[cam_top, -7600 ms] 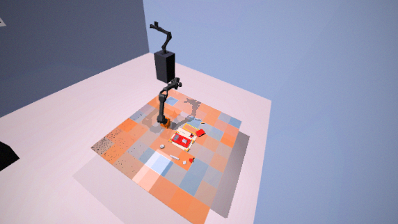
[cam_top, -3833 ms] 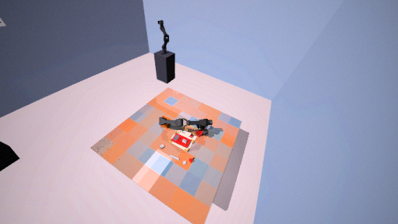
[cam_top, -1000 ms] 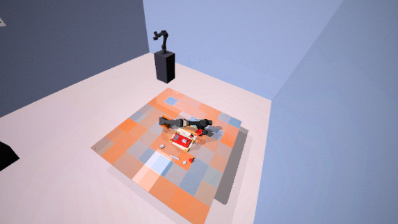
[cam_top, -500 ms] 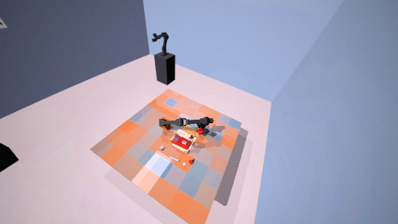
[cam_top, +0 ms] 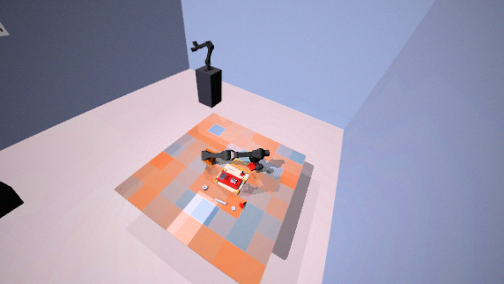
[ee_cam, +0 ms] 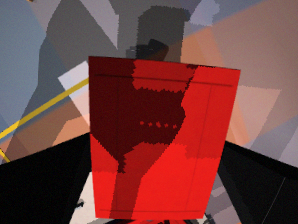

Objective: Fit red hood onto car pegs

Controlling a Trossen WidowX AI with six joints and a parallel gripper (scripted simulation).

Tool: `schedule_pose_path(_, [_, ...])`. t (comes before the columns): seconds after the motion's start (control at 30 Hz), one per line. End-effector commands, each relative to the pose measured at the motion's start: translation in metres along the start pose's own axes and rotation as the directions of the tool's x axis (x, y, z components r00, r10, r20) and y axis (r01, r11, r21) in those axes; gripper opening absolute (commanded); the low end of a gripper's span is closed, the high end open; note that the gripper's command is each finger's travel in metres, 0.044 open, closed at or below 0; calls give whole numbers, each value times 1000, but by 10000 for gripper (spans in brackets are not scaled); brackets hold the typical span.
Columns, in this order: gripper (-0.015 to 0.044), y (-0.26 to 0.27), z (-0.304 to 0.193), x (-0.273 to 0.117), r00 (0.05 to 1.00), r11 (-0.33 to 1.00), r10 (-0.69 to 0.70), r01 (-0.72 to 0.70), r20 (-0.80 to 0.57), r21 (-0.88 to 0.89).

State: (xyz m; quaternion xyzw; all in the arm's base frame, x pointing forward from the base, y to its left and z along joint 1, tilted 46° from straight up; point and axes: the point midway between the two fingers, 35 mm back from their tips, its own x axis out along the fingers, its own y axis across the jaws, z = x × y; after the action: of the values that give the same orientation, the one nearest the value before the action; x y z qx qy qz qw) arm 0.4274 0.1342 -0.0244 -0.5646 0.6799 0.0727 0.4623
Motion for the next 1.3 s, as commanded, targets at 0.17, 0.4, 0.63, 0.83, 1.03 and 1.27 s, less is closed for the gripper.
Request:
schedule_pose_path(0.17, [0, -18, -37, -9, 1000, 985, -7, 6, 5, 173])
schedule_pose_path(0.4, [0, -27, -65, -12, 1000, 956, -7, 5, 4, 293])
schedule_pose_path(0.63, [0, -32, -93, -14, 1000, 912, -7, 5, 3, 409])
schedule_pose_path(0.83, [0, -34, -118, -14, 1000, 864, -7, 6, 1, 504])
schedule_pose_path(1.03, [0, -34, -143, -13, 1000, 805, -8, 7, -1, 593])
schedule_pose_path(1.27, [0, -30, -172, -10, 1000, 726, -8, 9, -5, 688])
